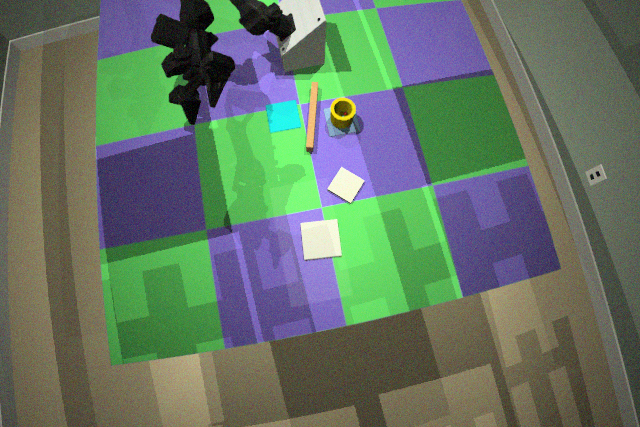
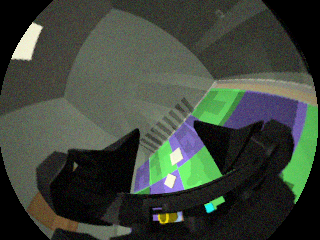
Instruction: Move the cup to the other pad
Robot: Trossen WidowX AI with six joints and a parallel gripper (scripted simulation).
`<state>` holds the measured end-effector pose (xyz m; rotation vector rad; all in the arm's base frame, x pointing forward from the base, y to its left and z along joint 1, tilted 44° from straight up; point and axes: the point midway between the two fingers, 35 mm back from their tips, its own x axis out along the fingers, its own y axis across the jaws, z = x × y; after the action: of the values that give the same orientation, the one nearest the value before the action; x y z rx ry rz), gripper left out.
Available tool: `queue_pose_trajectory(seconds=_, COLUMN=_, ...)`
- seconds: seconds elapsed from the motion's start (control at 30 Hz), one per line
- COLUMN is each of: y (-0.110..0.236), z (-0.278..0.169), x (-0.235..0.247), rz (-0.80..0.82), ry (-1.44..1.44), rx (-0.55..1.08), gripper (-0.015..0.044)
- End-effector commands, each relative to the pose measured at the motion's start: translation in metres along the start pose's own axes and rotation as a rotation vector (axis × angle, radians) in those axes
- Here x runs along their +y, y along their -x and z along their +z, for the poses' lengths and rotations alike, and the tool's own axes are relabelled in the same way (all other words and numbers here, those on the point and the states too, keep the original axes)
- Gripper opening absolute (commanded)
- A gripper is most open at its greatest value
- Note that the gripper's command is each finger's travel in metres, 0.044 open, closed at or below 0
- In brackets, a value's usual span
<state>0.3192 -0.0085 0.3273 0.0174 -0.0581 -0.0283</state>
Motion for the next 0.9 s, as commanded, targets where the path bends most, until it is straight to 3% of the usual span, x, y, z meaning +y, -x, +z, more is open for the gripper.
queue_pose_trajectory(seconds=0.0, y=-0.002, z=-0.003, x=0.001, rz=0.000, ry=-0.011, rx=0.013, gripper=0.0374)
queue_pose_trajectory(seconds=0.27, y=-0.039, z=-0.131, x=0.041, rz=-0.112, ry=-0.388, rx=0.536, gripper=0.0167)
queue_pose_trajectory(seconds=0.57, y=-0.002, z=-0.274, x=0.077, rz=-0.492, ry=-0.471, rx=1.033, gripper=0.0167)
queue_pose_trajectory(seconds=0.73, y=0.034, z=-0.323, x=0.082, rz=-0.800, ry=-0.421, rx=1.124, gripper=0.0167)
queue_pose_trajectory(seconds=0.87, y=0.065, z=-0.351, x=0.081, rz=-1.049, ry=-0.314, rx=1.087, gripper=0.0167)
